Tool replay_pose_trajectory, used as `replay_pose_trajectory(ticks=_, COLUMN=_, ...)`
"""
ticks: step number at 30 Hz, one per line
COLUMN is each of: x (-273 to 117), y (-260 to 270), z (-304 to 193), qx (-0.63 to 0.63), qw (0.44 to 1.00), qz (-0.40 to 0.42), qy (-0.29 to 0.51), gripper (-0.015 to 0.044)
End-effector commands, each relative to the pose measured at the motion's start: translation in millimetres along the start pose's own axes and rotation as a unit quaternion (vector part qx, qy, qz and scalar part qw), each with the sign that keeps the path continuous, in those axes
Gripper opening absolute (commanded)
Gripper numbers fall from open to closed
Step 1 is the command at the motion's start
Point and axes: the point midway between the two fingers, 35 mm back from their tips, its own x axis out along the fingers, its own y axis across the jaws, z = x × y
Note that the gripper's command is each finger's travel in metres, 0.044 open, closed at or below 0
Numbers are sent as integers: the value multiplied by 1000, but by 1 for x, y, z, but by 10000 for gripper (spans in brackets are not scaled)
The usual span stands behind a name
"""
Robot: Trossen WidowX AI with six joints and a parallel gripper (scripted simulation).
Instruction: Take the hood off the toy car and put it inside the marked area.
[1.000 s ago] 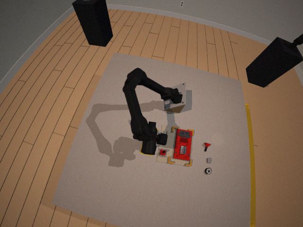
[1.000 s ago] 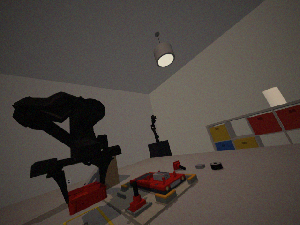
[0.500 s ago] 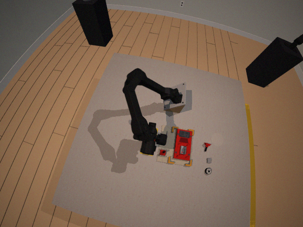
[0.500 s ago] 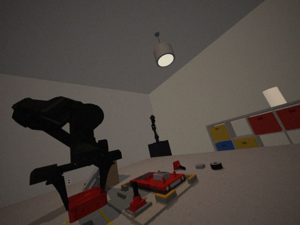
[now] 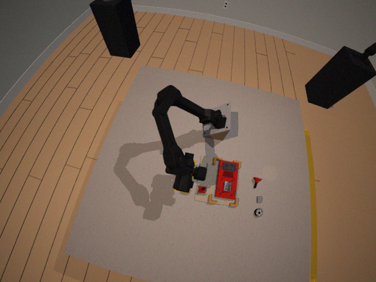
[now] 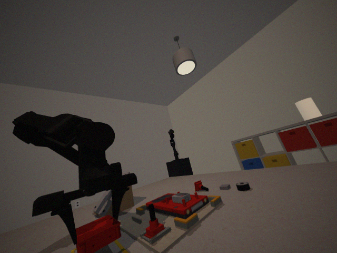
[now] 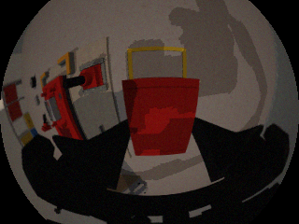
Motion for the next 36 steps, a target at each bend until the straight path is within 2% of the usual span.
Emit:
replay_pose_trajectory(ticks=1, x=3, y=0, z=0, qx=-3, qw=1000, qz=-2, qy=-1, gripper=0)
replay_pose_trajectory(ticks=36, x=21, y=0, z=-1, qx=-3, qw=1000, qz=-3, qy=-1, gripper=0)
